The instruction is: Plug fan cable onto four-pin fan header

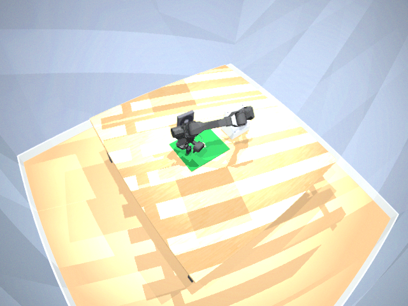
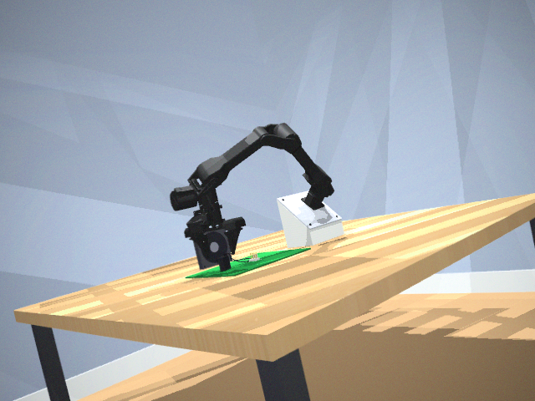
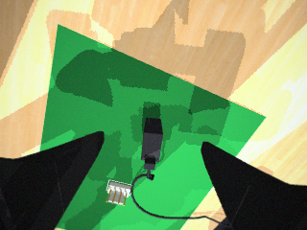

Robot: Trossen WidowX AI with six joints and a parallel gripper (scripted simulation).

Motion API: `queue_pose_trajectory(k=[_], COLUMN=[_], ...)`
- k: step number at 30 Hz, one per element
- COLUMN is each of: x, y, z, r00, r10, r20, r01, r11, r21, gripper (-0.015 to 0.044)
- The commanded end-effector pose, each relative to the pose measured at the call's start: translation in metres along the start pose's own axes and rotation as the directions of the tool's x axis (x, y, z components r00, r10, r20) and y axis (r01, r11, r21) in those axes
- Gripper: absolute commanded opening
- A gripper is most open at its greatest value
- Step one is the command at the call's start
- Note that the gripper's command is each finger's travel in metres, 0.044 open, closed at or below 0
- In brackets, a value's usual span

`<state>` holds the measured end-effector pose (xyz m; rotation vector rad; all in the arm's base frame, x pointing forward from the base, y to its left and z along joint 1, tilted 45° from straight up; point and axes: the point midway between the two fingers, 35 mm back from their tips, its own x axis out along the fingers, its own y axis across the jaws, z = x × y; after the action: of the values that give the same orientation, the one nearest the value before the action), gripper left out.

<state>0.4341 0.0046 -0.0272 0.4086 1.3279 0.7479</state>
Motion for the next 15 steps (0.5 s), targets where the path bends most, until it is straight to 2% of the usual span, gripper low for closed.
queue_pose_trajectory(k=[1, 15], x=[0.008, 0.031], y=[0.0, 0.001], z=[-0.002, -0.002], r00=[1.0, 1.0], r10=[0.005, 0.007], r20=[-0.001, -0.001], r01=[-0.005, -0.007], r11=[1.0, 1.0], r21=[0.008, 0.008], gripper=[0.044, 0.044])
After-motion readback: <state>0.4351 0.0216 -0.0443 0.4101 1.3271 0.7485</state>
